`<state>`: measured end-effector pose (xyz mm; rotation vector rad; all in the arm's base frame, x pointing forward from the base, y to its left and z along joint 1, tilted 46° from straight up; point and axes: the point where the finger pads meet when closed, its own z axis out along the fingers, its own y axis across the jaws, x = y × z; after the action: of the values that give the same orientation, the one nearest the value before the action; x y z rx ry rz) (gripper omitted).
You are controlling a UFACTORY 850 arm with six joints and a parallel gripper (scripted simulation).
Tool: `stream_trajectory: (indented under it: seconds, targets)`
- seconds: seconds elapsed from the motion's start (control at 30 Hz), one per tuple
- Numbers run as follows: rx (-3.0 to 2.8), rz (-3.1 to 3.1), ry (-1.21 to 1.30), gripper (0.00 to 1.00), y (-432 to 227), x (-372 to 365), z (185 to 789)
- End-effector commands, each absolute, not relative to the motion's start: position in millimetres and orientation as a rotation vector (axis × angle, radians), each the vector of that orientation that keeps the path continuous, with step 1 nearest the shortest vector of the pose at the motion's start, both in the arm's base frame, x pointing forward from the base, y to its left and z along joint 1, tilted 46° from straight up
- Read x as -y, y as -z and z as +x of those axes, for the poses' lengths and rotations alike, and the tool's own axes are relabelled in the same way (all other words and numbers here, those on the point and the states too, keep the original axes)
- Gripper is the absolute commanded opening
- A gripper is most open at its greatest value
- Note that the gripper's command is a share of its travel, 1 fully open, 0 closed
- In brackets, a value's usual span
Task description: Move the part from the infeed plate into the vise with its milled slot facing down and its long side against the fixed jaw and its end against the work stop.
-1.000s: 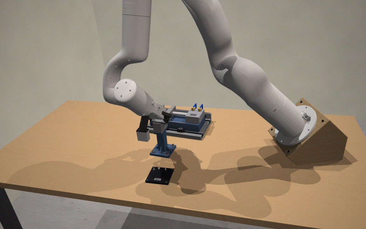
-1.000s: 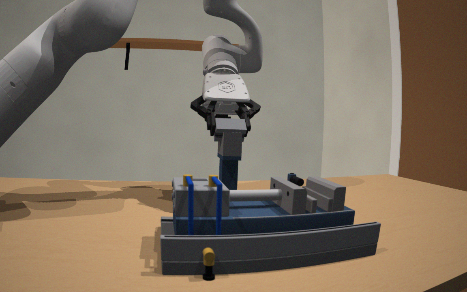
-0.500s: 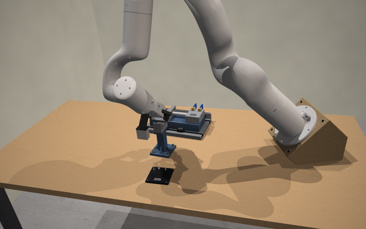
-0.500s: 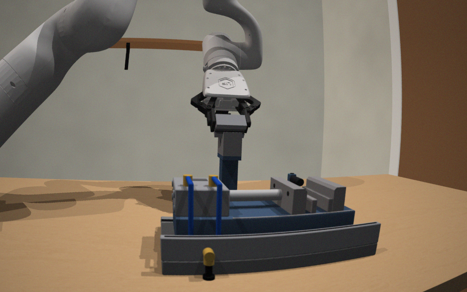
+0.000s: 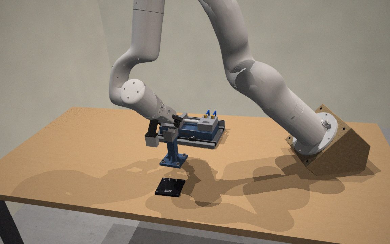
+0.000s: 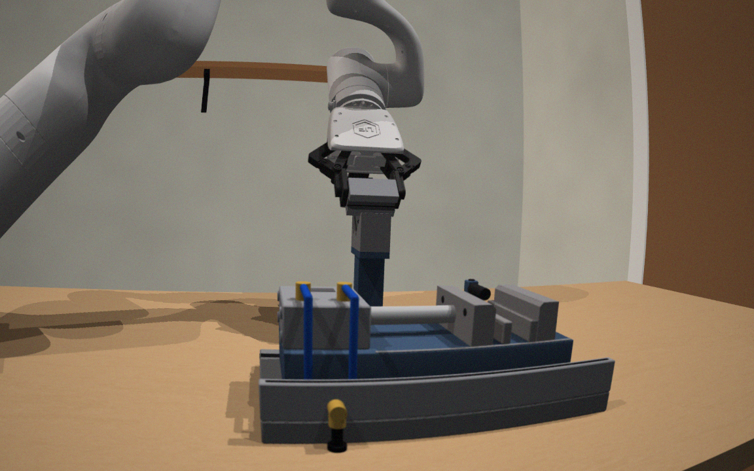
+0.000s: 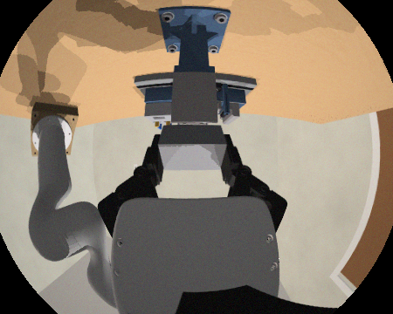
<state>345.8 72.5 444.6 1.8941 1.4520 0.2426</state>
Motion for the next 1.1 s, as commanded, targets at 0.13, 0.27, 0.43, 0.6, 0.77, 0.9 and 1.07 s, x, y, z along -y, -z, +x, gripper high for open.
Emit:
stream_trajectory:
  seconds: [0.13,0.27,0.43,0.6,0.77,0.9,1.07]
  targets:
    - [-1.451,1.894,-0.244,0.00,-447.4,-71.5,344.0]
    - [-1.451,1.894,-0.244,0.00,-448.2,-71.1,343.3]
    - [-1.451,1.894,-0.244,0.00,-448.7,-70.9,342.8]
    - [-1.451,1.894,-0.244,0.00,-448.9,-70.8,342.6]
    - [-1.451,1.894,-0.244,0.00,-449.0,-70.7,342.5]
    - [-1.451,1.894,-0.244,0.00,-449.1,-70.7,342.5]
    - [-1.451,1.894,-0.244,0.00,-449.1,-70.7,342.5]
